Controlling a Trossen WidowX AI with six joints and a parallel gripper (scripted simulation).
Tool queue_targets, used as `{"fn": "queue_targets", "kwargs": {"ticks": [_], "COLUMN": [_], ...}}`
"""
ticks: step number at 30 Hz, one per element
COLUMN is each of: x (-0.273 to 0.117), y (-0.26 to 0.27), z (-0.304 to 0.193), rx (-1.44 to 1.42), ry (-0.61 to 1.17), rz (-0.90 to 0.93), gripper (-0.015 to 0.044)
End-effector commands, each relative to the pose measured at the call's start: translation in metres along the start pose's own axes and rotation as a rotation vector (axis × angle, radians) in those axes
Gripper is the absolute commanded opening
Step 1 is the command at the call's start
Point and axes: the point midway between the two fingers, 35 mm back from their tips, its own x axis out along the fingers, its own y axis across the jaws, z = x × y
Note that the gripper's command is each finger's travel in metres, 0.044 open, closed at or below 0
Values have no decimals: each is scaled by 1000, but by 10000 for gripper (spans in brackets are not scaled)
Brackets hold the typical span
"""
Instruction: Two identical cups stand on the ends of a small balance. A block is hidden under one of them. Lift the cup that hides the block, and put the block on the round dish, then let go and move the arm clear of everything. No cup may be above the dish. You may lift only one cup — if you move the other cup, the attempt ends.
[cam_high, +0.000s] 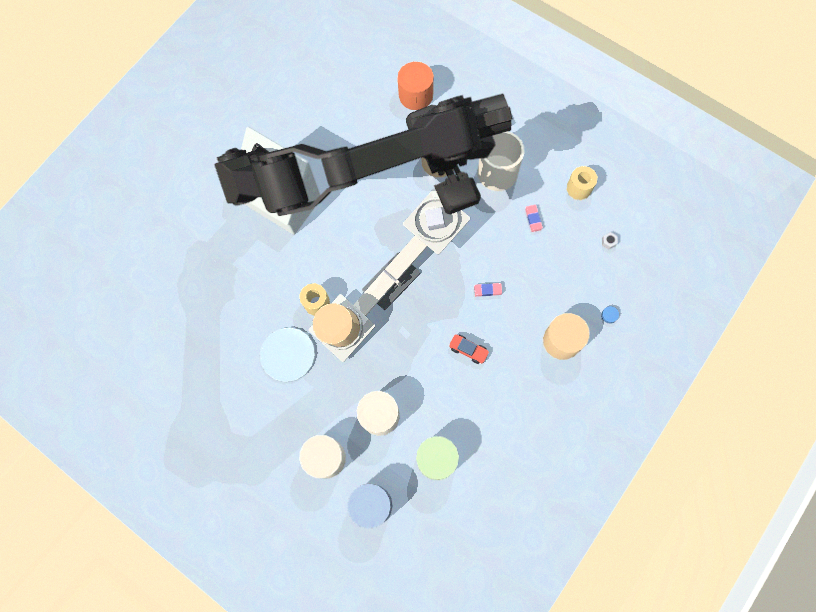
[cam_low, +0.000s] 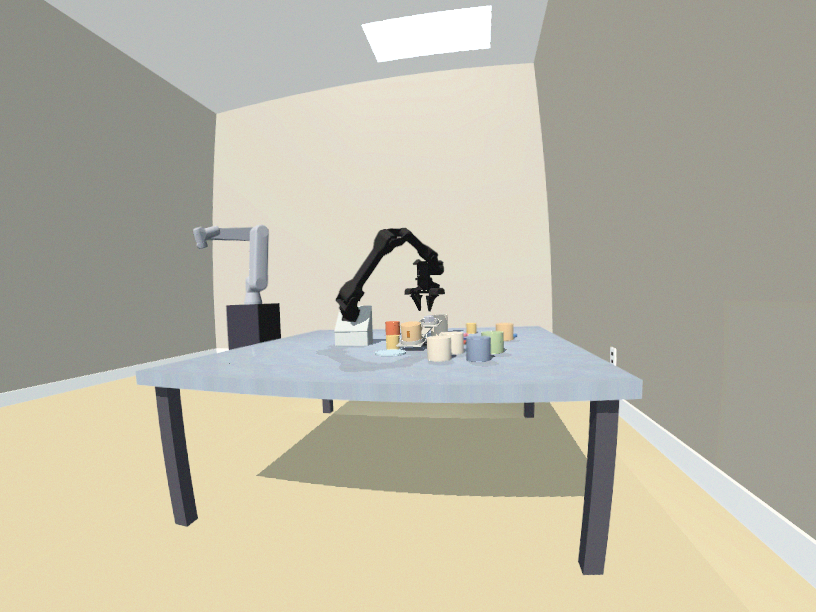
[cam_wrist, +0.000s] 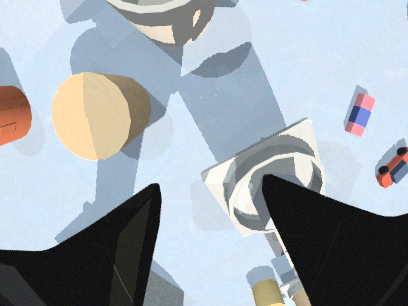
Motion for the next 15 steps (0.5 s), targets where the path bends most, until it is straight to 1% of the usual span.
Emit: {"fn": "queue_targets", "kwargs": {"ticks": [1,6,10,15], "x": [-7,-14,-15,0], "y": [-19,-48,-52,-53], "z": [-12,-31,-34,-35], "rx": [84,211,234,234], "ry": [8,24,27,27], "rz": [-15,-33,-37,-37], "gripper": [260,260,260,260]}}
